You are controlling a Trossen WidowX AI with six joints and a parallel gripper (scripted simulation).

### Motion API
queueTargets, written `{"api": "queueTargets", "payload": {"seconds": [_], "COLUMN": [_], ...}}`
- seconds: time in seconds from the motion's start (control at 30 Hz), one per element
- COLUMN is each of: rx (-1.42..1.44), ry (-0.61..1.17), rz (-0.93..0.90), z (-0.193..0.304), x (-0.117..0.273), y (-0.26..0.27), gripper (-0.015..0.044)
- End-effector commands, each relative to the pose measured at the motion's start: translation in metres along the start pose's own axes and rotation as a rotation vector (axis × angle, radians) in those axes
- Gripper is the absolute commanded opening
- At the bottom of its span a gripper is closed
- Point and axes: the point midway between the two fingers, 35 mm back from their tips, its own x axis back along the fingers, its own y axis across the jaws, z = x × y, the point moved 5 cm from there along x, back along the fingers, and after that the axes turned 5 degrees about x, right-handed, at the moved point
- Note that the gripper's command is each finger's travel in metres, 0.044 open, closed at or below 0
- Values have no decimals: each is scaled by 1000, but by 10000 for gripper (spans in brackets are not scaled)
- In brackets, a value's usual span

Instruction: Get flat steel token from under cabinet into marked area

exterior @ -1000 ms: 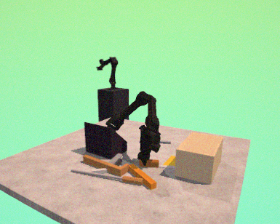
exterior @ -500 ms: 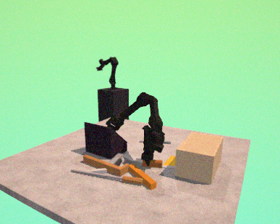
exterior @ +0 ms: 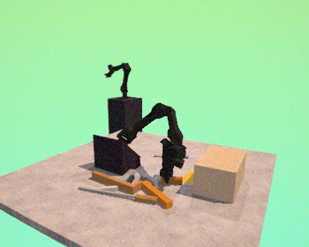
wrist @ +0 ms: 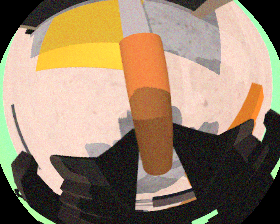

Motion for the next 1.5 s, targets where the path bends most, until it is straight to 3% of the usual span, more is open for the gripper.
{"api": "queueTargets", "payload": {"seconds": [0.0,1.47], "rx": [0,0], "ry": [-5,-6], "rz": [-1,-2], "z": [-6,-32], "x": [0,-1], "y": [-1,20], "gripper": [0,0]}}
